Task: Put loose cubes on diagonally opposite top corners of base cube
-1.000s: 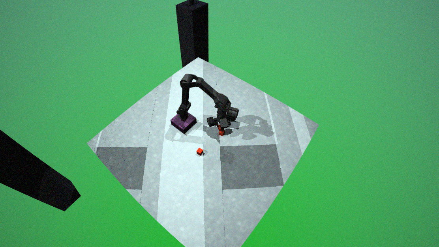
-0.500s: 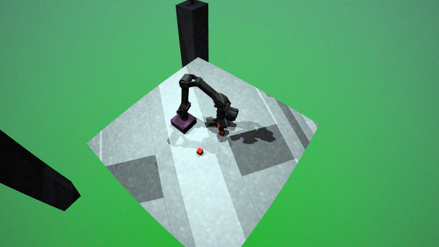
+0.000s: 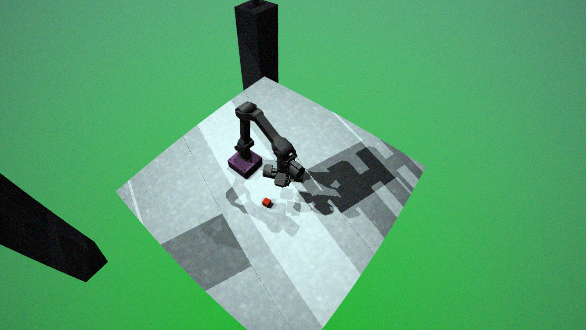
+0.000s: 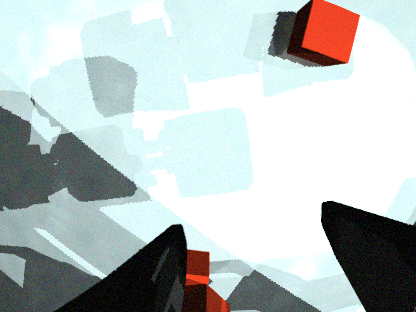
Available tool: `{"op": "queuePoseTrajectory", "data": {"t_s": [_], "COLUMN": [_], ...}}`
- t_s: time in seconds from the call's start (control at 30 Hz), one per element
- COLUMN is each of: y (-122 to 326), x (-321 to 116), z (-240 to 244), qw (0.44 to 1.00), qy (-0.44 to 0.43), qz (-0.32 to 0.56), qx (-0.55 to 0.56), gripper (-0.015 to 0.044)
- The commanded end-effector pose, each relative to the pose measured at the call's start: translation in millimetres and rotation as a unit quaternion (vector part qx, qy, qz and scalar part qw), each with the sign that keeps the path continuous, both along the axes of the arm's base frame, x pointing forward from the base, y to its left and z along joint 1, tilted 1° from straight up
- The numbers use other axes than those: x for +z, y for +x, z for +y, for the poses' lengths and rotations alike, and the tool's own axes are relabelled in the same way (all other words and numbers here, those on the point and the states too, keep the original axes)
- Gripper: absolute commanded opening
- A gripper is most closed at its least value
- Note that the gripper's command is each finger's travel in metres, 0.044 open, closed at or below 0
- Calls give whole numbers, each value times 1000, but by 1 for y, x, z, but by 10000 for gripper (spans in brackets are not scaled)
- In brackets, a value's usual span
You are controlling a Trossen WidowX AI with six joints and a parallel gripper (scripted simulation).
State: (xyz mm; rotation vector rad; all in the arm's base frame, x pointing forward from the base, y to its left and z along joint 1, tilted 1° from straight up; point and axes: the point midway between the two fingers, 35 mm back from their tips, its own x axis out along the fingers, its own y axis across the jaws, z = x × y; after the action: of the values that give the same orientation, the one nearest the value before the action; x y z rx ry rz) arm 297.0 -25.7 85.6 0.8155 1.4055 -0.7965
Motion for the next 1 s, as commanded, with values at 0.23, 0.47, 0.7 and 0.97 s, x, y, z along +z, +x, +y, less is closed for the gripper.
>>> {"op": "queuePoseTrajectory", "data": {"t_s": [0.23,0.47,0.7,0.97], "y": [-15,-22,-21,-21], "x": [18,20,-35,-55], "z": [-85,-104,-104,-104], "qw": [986,979,979,979], "qy": [1,1,1,1], "qz": [-1,-1,-1,-1], "qx": [-166,-203,-203,-203], "gripper": [265,265,265,265]}}
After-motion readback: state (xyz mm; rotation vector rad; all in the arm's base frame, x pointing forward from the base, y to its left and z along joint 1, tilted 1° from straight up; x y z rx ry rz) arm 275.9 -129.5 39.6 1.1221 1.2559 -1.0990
